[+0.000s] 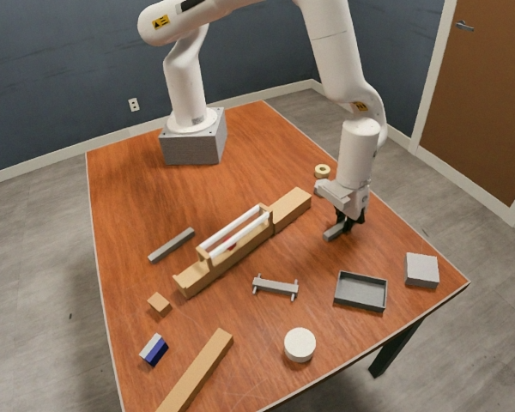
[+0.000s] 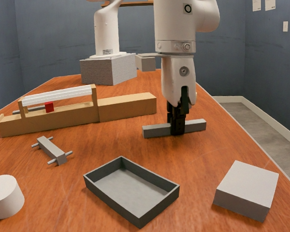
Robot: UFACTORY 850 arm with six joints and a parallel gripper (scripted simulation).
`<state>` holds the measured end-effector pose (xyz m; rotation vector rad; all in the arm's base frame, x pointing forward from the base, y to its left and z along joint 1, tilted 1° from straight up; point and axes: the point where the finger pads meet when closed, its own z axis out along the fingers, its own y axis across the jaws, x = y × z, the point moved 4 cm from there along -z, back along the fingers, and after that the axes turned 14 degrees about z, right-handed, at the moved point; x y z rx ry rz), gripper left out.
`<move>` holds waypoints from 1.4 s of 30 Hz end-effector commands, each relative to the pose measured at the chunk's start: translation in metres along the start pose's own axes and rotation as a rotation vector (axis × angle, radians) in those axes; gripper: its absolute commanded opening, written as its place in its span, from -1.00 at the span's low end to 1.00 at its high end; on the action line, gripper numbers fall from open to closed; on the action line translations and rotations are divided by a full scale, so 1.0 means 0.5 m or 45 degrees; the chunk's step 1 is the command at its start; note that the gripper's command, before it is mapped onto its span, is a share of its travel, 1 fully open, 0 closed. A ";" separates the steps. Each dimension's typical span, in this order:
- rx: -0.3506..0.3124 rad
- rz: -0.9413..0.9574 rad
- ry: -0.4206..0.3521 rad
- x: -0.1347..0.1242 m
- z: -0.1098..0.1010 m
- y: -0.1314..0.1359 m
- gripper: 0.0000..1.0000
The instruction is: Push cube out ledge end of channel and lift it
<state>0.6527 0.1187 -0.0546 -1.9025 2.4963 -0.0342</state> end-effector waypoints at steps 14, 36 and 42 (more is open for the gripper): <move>0.003 0.000 -0.001 -0.001 -0.090 -0.002 -1.00; 0.003 -0.001 -0.001 0.001 -0.233 -0.001 -1.00; 0.003 -0.123 0.001 0.140 -0.230 0.121 -1.00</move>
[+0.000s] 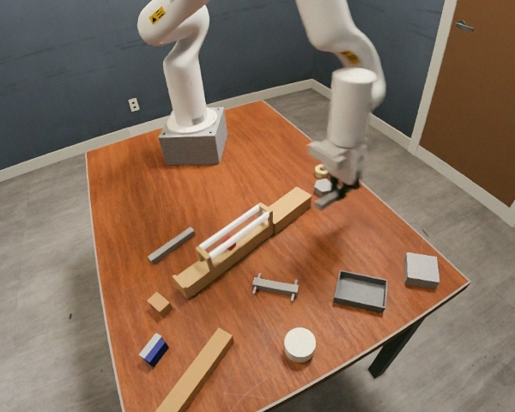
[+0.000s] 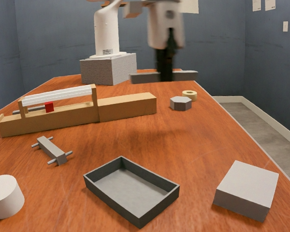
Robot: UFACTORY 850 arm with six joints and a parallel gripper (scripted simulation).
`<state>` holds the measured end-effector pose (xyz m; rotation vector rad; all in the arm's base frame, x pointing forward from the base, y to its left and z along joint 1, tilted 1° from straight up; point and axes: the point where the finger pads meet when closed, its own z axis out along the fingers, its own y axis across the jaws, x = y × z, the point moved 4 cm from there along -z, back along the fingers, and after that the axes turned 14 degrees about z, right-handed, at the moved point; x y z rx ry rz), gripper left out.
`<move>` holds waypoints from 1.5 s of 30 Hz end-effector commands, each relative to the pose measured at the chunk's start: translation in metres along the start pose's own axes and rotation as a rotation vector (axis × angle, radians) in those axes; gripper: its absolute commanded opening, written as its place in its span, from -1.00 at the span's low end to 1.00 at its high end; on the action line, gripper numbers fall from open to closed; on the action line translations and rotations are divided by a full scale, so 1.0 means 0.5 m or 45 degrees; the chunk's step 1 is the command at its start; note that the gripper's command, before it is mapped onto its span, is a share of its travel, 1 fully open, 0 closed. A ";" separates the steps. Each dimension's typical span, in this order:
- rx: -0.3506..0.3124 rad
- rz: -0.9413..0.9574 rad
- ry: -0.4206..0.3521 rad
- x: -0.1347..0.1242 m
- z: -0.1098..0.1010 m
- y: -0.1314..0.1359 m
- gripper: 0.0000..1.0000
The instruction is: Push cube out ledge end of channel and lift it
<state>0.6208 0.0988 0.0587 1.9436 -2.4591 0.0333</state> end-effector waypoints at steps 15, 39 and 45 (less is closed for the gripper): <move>0.011 -0.143 -0.009 0.182 0.068 0.197 -1.00; 0.011 -0.143 -0.010 0.183 0.136 0.196 -1.00; 0.011 -0.143 -0.010 0.183 0.136 0.196 -1.00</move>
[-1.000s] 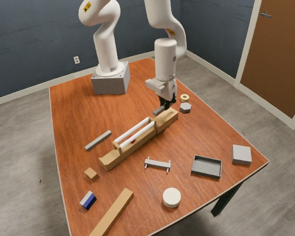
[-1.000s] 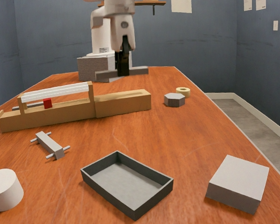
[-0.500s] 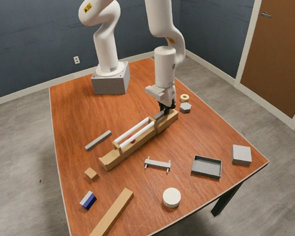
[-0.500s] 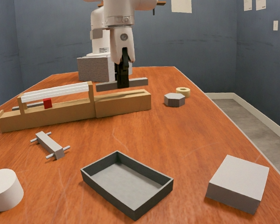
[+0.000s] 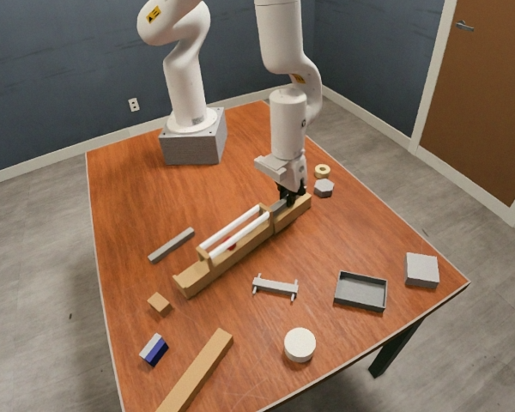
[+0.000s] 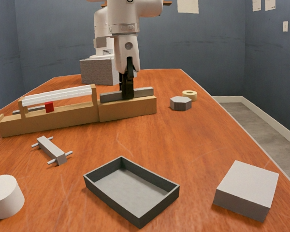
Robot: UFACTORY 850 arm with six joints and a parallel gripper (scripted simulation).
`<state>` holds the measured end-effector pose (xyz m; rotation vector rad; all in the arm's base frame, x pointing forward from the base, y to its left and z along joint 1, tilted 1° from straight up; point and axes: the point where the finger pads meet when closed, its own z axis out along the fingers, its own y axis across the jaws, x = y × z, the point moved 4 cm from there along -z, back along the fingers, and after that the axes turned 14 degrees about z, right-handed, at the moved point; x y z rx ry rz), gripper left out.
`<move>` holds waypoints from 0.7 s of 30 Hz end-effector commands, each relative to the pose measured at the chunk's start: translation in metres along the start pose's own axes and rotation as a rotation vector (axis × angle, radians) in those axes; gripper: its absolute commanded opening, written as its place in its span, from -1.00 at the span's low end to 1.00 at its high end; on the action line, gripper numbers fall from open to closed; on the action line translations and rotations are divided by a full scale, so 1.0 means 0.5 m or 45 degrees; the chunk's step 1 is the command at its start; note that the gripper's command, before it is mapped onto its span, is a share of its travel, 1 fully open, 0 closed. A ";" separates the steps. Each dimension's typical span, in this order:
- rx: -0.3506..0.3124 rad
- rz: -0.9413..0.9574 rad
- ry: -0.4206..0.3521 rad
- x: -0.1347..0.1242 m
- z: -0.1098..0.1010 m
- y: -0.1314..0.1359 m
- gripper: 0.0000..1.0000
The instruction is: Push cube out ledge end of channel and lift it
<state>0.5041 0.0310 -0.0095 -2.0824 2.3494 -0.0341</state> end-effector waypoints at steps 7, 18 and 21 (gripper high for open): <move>0.002 0.000 0.000 0.000 -0.001 -0.002 -1.00; 0.002 0.000 0.000 0.015 -0.001 -0.006 -1.00; 0.002 0.000 0.000 0.028 -0.001 -0.009 -1.00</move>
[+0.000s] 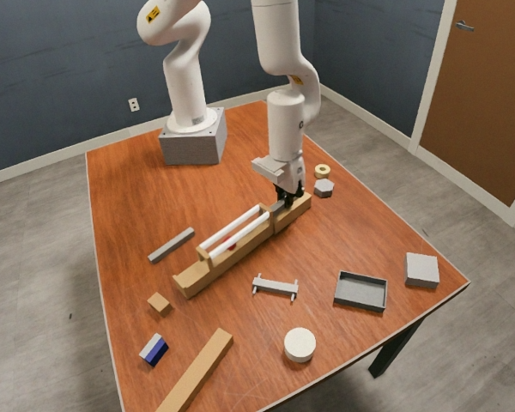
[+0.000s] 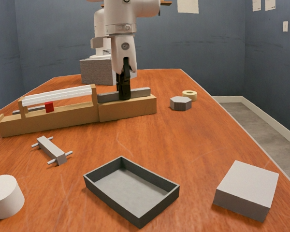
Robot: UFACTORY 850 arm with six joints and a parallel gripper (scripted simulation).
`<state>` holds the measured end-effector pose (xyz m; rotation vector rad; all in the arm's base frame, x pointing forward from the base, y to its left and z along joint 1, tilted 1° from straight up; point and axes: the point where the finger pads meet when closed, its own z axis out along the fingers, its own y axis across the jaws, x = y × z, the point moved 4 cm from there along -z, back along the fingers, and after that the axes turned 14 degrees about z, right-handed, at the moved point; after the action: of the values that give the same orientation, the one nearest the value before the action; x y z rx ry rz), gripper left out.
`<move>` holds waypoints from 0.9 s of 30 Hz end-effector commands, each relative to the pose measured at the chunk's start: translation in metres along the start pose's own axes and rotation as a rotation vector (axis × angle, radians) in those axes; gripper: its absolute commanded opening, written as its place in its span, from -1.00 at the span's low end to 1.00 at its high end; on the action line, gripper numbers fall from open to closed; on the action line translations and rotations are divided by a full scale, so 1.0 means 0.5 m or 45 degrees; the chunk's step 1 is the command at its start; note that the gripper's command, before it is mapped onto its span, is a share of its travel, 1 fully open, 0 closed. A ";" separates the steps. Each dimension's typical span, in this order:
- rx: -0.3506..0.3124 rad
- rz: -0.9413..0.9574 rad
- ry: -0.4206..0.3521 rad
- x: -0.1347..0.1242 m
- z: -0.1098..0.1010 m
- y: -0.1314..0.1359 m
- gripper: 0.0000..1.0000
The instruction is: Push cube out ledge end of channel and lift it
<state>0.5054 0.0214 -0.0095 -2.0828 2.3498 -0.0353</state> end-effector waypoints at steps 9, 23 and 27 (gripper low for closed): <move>0.002 0.000 -0.001 0.049 -0.001 -0.015 -1.00; 0.002 0.000 -0.001 0.102 -0.001 -0.029 -1.00; 0.002 0.000 -0.001 0.103 -0.001 -0.029 -1.00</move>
<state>0.5127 -0.0306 -0.0086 -2.0830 2.3499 -0.0355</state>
